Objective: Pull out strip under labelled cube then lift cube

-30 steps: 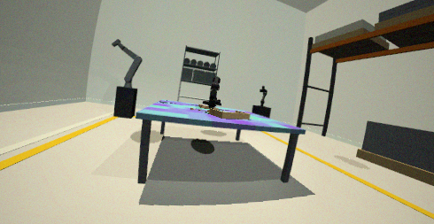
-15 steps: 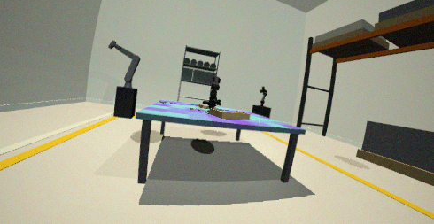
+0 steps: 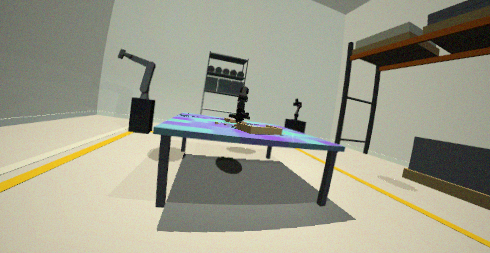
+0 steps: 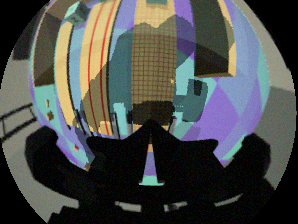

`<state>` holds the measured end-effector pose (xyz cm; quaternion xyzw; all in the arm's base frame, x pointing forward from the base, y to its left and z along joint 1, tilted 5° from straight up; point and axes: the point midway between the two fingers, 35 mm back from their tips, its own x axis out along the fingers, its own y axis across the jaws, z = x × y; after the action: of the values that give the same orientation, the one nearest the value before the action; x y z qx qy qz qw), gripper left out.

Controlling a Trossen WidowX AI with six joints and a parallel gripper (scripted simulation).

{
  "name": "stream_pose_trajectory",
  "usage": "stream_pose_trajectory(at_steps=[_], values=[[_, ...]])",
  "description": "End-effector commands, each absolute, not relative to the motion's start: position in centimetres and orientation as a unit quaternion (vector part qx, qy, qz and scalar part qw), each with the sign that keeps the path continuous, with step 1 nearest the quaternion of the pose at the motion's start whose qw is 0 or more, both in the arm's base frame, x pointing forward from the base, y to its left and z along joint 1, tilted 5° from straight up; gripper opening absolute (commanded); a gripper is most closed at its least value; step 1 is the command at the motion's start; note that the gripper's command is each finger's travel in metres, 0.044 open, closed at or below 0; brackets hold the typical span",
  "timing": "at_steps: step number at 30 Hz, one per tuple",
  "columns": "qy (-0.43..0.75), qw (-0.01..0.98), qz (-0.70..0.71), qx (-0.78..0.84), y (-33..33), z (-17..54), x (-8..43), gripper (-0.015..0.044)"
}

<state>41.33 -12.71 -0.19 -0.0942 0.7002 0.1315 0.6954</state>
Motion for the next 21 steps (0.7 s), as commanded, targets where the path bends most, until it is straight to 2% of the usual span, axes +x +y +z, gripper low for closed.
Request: stream_pose_trajectory(at_steps=[1, 21], values=[[0.700, 0.695, 0.130, -0.094, -12.72, -0.39, 41.36, 0.0000], [0.700, 0.695, 0.130, -0.094, -12.71, -0.59, 41.36, 0.0000]])
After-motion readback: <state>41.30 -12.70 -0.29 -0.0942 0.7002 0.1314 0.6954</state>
